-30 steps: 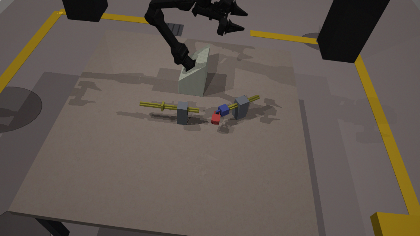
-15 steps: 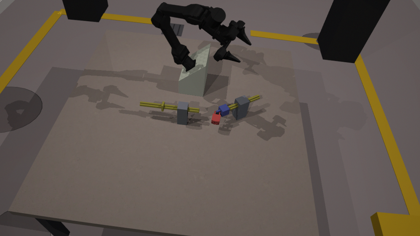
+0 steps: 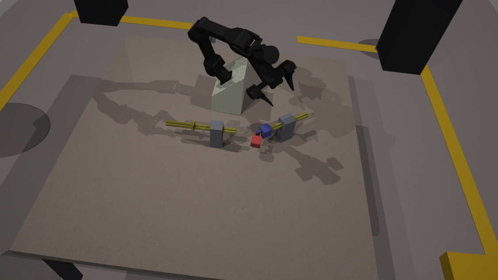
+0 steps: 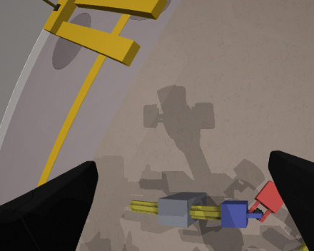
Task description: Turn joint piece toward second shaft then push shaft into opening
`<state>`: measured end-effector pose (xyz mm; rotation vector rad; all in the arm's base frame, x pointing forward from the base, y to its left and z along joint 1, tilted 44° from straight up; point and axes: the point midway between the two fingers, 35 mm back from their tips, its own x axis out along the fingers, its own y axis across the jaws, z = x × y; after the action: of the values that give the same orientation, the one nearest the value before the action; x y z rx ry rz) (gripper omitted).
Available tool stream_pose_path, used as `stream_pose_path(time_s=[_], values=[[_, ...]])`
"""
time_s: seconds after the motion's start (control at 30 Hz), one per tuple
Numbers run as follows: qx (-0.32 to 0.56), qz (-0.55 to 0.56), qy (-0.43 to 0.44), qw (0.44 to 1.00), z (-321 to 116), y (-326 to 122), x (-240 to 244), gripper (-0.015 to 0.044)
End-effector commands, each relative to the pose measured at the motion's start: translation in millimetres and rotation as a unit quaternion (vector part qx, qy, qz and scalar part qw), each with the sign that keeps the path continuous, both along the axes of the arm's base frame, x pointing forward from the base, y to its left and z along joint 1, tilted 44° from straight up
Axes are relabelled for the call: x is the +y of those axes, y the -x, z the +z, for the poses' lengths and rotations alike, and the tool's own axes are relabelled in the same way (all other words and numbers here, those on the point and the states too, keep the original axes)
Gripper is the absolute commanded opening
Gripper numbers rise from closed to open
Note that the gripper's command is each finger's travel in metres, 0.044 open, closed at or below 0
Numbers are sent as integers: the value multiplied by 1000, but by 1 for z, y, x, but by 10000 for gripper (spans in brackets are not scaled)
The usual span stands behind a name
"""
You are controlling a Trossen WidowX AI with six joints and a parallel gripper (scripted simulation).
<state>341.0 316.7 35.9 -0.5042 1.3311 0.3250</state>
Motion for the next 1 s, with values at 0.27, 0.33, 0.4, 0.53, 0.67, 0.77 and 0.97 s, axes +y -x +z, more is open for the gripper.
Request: stream_pose_path(time_s=[0.27,0.33,0.4,0.53,0.67,0.77,0.97], values=[[10,-158,131,979,-50,-37,-78,440],[11,-181,153,971,-58,-41,-91,440],[11,-204,174,963,-65,-44,-104,440],[8,-246,219,944,-79,-50,-131,440],[3,-286,266,921,-92,-54,-158,440],[0,-307,292,906,-99,-56,-174,440],[0,-309,294,905,-100,-56,-176,440]])
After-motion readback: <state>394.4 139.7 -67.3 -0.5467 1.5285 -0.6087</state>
